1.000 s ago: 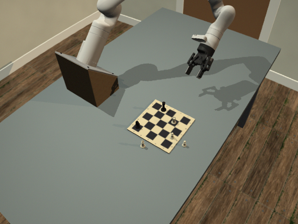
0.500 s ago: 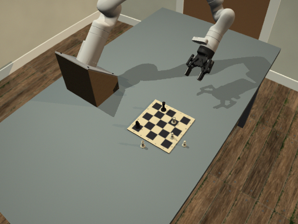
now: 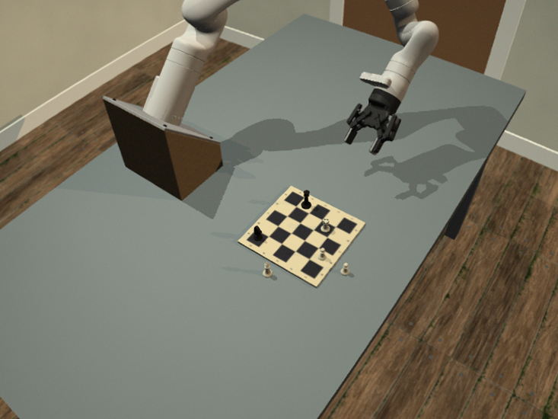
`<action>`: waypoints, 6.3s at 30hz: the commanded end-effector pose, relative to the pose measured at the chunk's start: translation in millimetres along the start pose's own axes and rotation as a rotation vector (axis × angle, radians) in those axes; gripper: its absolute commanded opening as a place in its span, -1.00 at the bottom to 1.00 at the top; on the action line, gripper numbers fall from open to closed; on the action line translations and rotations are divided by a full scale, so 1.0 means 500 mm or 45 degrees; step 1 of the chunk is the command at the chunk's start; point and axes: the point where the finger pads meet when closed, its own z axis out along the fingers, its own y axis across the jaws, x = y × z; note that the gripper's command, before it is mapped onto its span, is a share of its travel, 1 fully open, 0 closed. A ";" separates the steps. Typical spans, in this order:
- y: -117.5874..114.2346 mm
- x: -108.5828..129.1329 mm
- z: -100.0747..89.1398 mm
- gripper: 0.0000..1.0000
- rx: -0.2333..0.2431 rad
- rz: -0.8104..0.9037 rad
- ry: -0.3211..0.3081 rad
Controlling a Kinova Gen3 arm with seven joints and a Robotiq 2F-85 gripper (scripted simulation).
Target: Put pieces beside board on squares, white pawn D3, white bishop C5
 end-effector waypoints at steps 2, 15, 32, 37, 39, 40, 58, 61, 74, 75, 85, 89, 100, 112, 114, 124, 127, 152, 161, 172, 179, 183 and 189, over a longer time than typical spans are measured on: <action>0.008 -0.010 0.004 1.00 0.001 -0.046 0.004; 0.015 -0.019 0.008 1.00 0.003 -0.088 0.006; 0.034 -0.043 0.016 1.00 0.008 -0.202 0.012; 0.040 -0.050 0.019 1.00 0.010 -0.236 0.014; 0.046 -0.056 0.021 1.00 0.011 -0.267 0.015; 0.046 -0.056 0.021 1.00 0.011 -0.267 0.015; 0.061 -0.073 0.028 1.00 0.014 -0.351 0.019; 0.061 -0.073 0.028 1.00 0.014 -0.351 0.019; 0.077 -0.091 0.035 1.00 0.017 -0.436 0.022; 0.077 -0.091 0.035 1.00 0.017 -0.436 0.022; 0.083 -0.097 0.037 1.00 0.018 -0.468 0.024; 0.086 -0.100 0.038 1.00 0.019 -0.482 0.024; 0.092 -0.106 0.041 1.00 0.020 -0.514 0.025; 0.097 -0.111 0.043 1.00 0.021 -0.538 0.026; 0.099 -0.112 0.043 1.00 0.021 -0.545 0.026; 0.100 -0.113 0.043 1.00 0.021 -0.549 0.026; 0.100 -0.113 0.043 1.00 0.021 -0.549 0.026; 0.100 -0.113 0.043 1.00 0.021 -0.549 0.026; 0.100 -0.113 0.043 1.00 0.021 -0.549 0.026; 0.094 -0.101 0.032 1.00 0.021 -0.551 0.027; 0.075 -0.061 -0.006 1.00 0.021 -0.551 0.027; 0.057 -0.022 -0.042 1.00 0.021 -0.551 0.027; 0.043 0.010 -0.071 1.00 0.021 -0.551 0.027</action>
